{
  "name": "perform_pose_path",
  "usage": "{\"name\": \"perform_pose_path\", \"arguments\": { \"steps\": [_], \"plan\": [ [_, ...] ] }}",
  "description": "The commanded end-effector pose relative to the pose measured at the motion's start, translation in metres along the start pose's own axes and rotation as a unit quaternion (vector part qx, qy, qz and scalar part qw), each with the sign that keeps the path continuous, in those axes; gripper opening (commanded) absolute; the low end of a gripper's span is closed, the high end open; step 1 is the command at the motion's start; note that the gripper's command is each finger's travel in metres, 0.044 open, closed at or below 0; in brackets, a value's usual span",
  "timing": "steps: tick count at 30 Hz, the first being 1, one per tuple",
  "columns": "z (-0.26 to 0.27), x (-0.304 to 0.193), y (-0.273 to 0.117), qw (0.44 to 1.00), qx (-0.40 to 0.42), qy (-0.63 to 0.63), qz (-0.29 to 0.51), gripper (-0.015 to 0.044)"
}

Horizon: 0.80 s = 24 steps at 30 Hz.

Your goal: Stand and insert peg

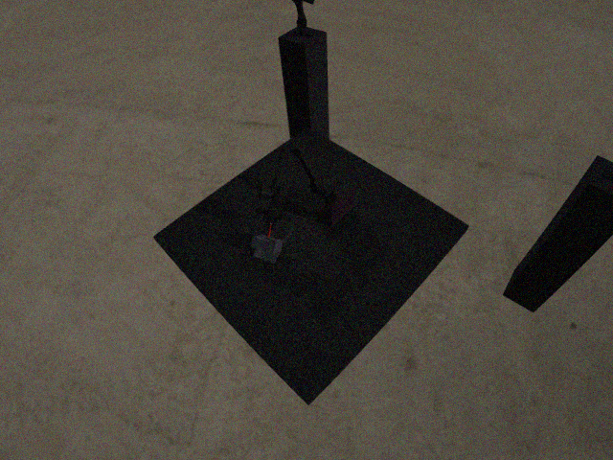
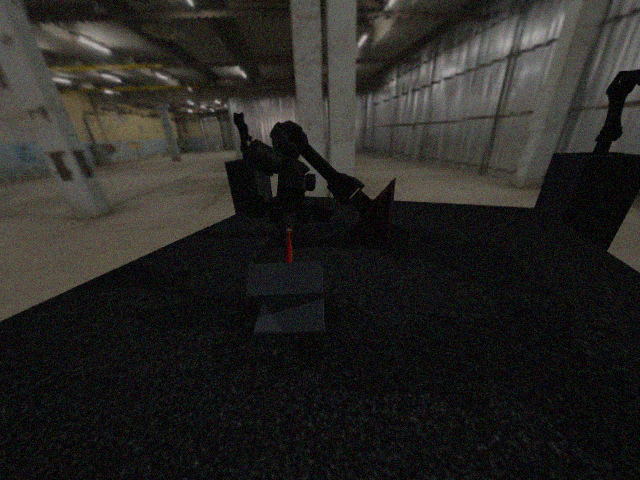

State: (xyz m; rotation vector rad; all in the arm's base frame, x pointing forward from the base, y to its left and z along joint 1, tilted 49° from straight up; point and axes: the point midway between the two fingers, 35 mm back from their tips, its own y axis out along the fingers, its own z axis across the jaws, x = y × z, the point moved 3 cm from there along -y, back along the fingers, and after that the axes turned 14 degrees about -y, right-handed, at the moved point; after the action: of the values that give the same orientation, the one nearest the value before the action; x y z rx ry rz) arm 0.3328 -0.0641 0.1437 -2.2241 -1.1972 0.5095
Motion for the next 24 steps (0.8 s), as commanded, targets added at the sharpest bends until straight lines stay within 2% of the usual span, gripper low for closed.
{"name": "perform_pose_path", "arguments": {
  "steps": [1,24],
  "plan": [
    [0.0018,-0.0009,0.0003,1.000,0.000,0.002,0.001,0.0000],
    [0.0043,-0.0006,0.0075,1.000,-0.001,0.002,0.001,0.0000]
  ]
}}
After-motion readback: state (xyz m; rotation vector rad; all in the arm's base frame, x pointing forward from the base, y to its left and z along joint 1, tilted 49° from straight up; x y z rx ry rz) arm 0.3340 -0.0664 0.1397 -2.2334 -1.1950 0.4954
